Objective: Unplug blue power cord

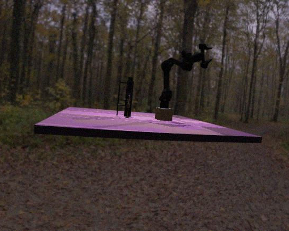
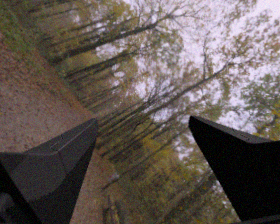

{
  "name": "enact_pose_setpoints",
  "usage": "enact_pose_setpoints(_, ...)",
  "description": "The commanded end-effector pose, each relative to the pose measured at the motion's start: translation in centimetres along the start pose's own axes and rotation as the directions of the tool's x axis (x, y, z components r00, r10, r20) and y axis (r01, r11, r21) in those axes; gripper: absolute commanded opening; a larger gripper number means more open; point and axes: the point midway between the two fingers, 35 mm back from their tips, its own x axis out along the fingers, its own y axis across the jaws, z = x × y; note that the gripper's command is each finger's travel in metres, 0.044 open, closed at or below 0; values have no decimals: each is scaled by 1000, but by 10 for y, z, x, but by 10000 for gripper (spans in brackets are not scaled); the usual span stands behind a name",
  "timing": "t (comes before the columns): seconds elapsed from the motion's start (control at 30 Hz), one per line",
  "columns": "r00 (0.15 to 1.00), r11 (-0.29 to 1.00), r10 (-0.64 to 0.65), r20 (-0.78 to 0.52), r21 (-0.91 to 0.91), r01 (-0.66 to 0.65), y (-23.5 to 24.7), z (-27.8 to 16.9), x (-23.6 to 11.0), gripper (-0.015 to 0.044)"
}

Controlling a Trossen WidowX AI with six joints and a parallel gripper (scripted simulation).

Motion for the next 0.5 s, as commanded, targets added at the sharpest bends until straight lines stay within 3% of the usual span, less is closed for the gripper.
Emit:
enact_pose_setpoints(0.0,1000,1000,-3,-8,1,3,-1,-2,-1,374)
enact_pose_setpoints(0.27,921,988,-129,-368,27,149,-44,-83,-68,164)
enact_pose_setpoints(0.47,780,954,-207,-591,56,295,-72,-123,-135,160)
